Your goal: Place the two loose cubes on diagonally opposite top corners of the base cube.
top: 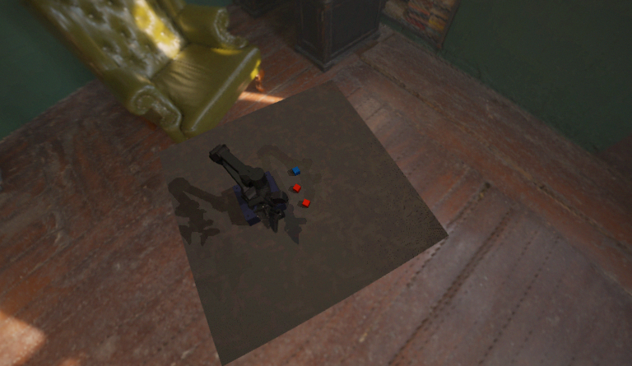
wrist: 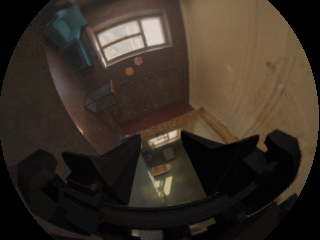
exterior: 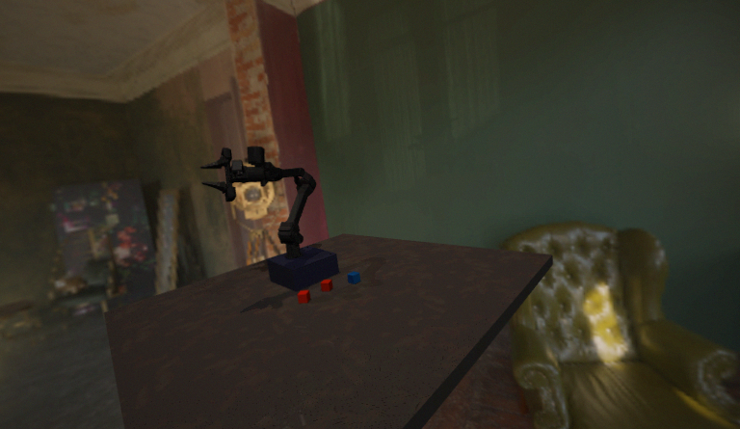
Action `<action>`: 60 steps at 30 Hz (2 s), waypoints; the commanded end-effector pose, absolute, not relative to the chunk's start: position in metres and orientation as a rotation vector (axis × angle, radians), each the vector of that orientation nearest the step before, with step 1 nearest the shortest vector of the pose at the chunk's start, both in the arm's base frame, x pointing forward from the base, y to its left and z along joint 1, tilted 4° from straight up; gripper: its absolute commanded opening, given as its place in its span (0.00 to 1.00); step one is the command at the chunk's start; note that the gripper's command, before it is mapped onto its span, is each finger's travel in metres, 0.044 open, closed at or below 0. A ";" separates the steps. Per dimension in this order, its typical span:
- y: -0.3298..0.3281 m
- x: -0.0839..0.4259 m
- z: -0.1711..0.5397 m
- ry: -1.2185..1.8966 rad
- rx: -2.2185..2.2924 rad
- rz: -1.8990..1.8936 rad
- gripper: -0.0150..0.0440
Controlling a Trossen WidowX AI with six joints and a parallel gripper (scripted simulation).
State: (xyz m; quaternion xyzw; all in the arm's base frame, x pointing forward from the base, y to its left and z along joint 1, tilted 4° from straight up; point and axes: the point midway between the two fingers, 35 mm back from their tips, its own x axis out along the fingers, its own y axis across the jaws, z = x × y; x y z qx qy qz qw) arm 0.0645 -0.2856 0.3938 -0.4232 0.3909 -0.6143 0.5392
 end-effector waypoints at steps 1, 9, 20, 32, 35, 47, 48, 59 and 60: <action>-0.297 0.109 0.357 0.865 -0.863 -1.278 0.70; -0.282 0.199 0.263 0.834 -0.450 -0.911 0.70; -0.188 0.267 0.144 1.060 0.191 -0.588 0.70; -0.094 0.264 0.083 1.409 0.641 -0.569 0.70; -0.094 0.264 0.081 1.409 0.641 -0.569 0.70; -0.093 0.269 0.017 1.410 0.641 -0.568 0.70; -0.092 0.270 0.013 1.410 0.641 -0.568 0.70; -0.092 0.271 -0.002 1.410 0.641 -0.568 0.70; -0.092 0.271 -0.003 1.410 0.641 -0.568 0.70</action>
